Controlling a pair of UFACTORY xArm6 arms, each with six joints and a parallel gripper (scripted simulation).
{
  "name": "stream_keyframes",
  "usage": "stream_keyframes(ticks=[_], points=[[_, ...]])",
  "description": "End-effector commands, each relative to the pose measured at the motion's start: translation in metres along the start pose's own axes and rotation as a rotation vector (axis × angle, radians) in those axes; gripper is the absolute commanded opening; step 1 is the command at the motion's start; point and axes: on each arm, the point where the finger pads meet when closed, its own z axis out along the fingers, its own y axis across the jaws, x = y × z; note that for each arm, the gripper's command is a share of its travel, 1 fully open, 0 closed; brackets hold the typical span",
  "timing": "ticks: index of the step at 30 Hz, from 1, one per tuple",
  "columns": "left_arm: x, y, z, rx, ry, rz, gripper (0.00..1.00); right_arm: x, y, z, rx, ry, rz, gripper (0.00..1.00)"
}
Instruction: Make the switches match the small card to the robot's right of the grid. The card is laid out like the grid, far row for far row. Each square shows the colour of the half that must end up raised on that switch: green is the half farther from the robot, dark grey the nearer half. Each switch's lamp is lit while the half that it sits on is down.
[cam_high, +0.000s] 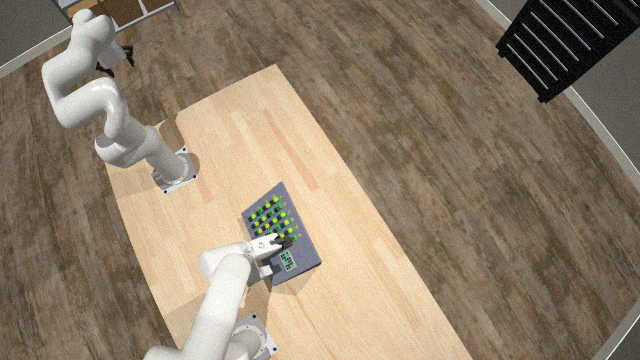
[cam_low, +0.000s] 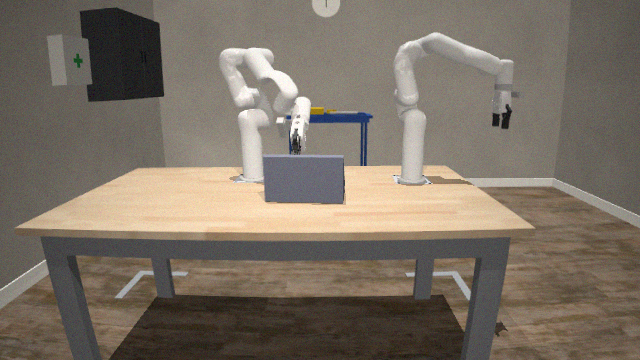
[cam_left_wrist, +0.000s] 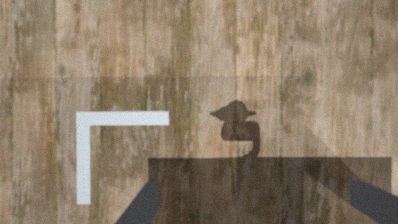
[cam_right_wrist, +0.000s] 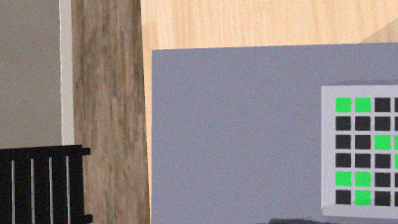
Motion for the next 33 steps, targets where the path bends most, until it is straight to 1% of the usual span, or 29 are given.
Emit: stream_keyframes(ticks=[1, 11, 22, 33], points=[[0.001, 0.000, -0.002, 0.000, 0.006, 0.000, 1.00, -0.001, -0.001, 0.000, 0.002, -0.002, 0.002, 0.00], [0.001, 0.000, -0.002, 0.000, 0.006, 0.000, 1.00, -0.001, -0.001, -0.002, 0.002, -0.002, 0.002, 0.00], [0.001, 0.000, -0.002, 0.000, 0.006, 0.000, 1.00, -0.001, -0.001, -0.028, 0.002, -0.002, 0.002, 0.00], [0.001, 0.000, -0.002, 0.000, 0.006, 0.000, 1.00, -0.001, -0.001, -0.029, 0.001, -0.002, 0.002, 0.00]])
